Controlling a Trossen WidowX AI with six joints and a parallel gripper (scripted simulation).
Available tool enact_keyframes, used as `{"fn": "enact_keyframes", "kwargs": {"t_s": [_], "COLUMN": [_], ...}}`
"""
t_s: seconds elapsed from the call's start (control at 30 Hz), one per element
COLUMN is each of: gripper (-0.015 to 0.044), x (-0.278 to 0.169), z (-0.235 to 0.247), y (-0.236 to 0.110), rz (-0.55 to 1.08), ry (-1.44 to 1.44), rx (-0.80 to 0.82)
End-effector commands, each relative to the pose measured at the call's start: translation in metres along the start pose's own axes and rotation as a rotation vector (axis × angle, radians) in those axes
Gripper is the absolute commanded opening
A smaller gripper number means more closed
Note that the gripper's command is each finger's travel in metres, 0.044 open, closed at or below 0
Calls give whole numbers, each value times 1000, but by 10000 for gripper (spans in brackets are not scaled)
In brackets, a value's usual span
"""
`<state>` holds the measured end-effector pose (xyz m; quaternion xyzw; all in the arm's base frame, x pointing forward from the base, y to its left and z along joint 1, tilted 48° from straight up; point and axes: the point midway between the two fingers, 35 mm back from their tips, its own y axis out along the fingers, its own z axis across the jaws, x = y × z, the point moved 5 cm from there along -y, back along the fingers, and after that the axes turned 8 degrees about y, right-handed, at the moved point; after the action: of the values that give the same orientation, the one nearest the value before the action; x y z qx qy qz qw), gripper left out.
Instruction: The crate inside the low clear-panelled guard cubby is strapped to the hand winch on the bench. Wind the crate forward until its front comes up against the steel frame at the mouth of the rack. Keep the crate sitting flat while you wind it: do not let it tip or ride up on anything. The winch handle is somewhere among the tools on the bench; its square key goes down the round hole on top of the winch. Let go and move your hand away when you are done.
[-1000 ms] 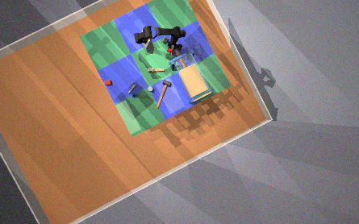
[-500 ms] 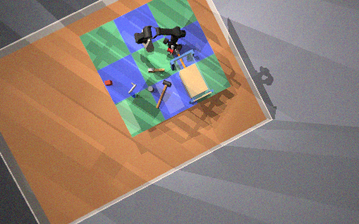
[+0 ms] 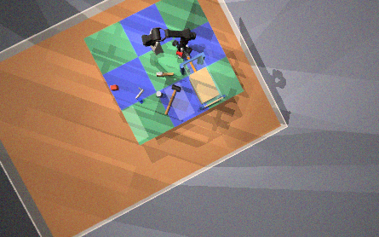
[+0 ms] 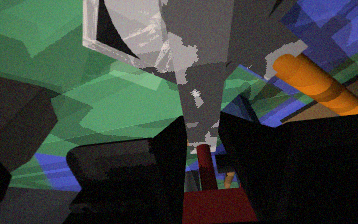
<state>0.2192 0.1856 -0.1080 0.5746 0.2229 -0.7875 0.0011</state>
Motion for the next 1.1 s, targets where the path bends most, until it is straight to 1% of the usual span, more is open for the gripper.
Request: {"fn": "enact_keyframes", "kwargs": {"t_s": [0.0, 0.8, 1.07], "gripper": [0, 0, 0], "x": [0, 1, 1], "z": [1, 11, 13], "y": [1, 1, 1], "rz": [0, 12, 19], "ry": [28, 244, 365], "rx": [16, 116, 173]}}
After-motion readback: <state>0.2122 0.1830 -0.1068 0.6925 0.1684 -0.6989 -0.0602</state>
